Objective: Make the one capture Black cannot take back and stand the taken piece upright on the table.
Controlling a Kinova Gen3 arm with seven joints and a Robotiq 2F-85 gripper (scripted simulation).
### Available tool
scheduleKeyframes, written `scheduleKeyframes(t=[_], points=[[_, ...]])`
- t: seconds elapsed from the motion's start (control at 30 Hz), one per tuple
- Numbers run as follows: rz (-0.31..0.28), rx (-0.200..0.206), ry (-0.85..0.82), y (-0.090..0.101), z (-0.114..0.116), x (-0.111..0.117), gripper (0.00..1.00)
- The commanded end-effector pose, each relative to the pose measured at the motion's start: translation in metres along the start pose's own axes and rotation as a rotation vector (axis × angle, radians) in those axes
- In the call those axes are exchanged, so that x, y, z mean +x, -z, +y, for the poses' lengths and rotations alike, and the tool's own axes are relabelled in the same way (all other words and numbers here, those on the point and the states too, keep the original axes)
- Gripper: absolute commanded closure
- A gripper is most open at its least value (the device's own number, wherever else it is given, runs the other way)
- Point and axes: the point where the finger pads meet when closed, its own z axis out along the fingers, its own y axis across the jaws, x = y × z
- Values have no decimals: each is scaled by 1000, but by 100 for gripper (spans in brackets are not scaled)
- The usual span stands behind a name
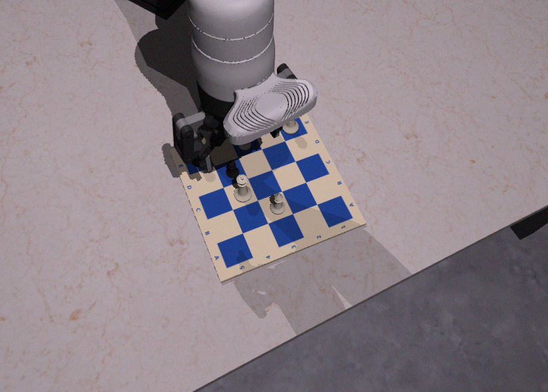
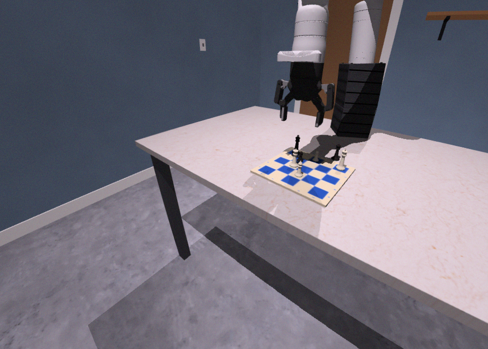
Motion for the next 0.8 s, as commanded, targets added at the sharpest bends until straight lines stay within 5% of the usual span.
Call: scheduleKeyframes(t=[0.0, 0.03, 0.07, 0.77], points=[[2, -1, 3, 0, 1, 2, 0], [2, -1, 3, 0, 1, 2, 0], [2, -1, 3, 0, 1, 2, 59], [2, -1, 3, 0, 1, 2, 59]])
